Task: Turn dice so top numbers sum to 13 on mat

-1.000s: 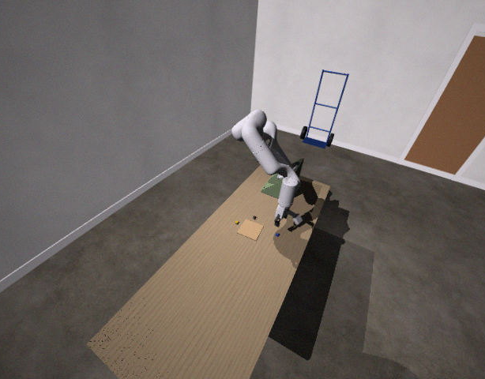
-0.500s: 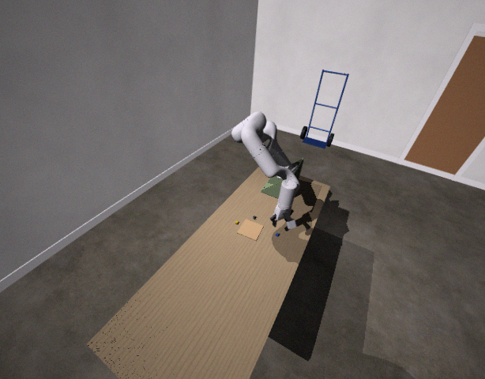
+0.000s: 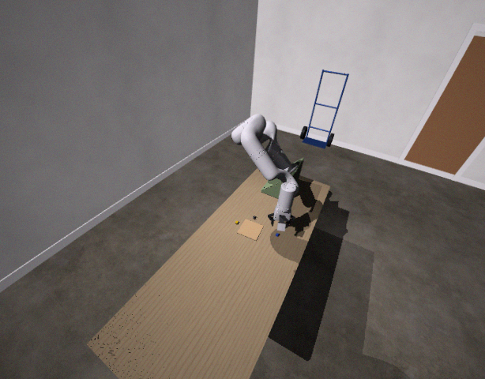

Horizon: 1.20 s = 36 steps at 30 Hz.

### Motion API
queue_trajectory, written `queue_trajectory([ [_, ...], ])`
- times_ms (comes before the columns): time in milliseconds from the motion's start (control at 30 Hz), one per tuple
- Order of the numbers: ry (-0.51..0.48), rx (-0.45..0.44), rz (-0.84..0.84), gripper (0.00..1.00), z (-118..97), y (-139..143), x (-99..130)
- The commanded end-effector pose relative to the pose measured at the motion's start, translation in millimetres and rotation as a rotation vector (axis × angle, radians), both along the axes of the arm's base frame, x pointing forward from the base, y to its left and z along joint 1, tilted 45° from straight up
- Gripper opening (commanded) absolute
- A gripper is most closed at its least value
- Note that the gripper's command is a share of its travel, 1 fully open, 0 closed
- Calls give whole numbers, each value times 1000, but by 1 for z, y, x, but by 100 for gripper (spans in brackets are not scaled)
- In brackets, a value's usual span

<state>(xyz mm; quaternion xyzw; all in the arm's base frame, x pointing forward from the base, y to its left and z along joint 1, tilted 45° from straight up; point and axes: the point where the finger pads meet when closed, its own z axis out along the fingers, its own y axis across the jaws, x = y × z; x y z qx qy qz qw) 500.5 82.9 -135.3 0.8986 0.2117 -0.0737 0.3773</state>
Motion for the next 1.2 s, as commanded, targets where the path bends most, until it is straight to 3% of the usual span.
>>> queue_trajectory([
  [0, -125, 6, -104, 100, -4, -3, 1],
  [300, -362, 18, -341, 100, -12, -11, 1],
  [567, -401, 19, -380, 100, -13, -12, 1],
  [600, -401, 19, -380, 31, -13, -12, 1],
  [1167, -401, 19, -380, 31, -13, -12, 1],
])
